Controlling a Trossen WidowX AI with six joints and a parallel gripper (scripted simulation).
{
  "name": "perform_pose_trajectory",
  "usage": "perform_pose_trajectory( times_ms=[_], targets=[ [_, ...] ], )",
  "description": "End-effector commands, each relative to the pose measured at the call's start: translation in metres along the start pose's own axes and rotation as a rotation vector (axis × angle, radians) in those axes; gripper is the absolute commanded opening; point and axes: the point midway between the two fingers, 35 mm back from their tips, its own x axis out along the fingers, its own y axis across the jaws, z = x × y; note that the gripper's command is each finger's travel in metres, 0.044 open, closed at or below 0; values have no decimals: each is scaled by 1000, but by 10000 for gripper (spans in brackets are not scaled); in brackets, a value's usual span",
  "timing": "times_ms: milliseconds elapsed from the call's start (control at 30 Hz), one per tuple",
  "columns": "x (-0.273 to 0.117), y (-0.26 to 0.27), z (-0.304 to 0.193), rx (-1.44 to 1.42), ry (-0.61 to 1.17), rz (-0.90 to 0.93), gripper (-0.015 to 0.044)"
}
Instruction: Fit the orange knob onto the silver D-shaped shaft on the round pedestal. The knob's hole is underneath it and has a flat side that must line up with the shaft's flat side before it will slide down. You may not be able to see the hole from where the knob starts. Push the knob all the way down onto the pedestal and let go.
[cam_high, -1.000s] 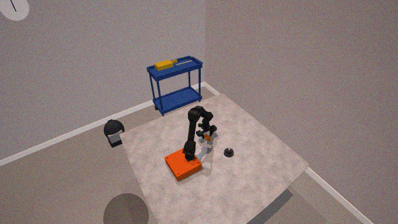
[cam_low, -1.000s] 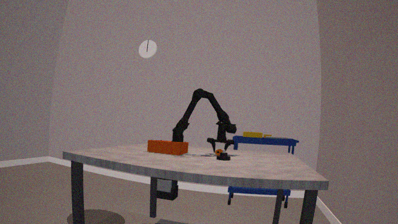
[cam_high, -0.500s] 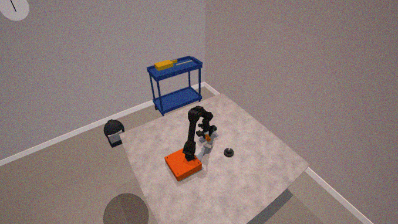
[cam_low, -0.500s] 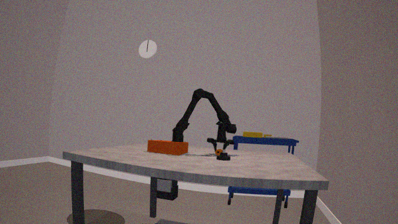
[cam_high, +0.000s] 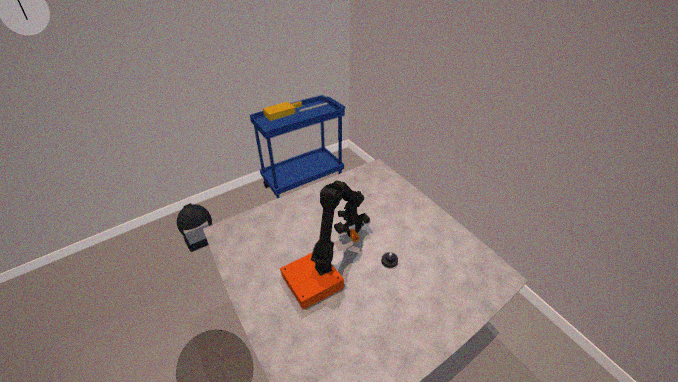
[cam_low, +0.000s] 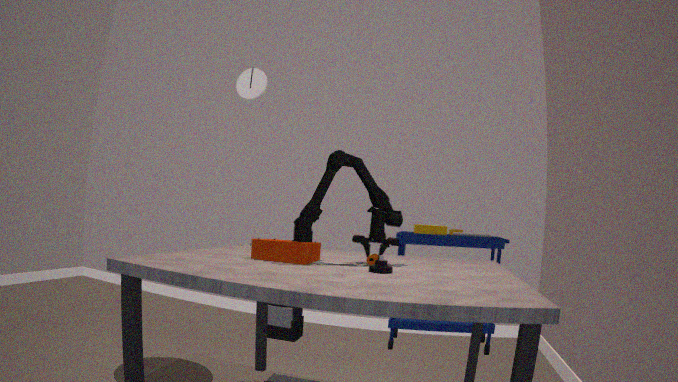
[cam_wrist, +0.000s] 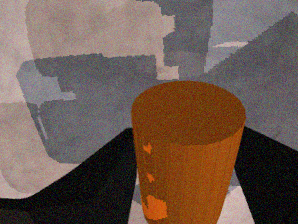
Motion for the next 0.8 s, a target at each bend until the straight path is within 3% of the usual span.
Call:
perform_pose_trajectory(
  times_ms=[0, 767],
  targets=[
    [-2, 0, -4, 0, -69, 2, 179],
    [-10, 0, -29, 0, -458, -2, 179]
  ],
)
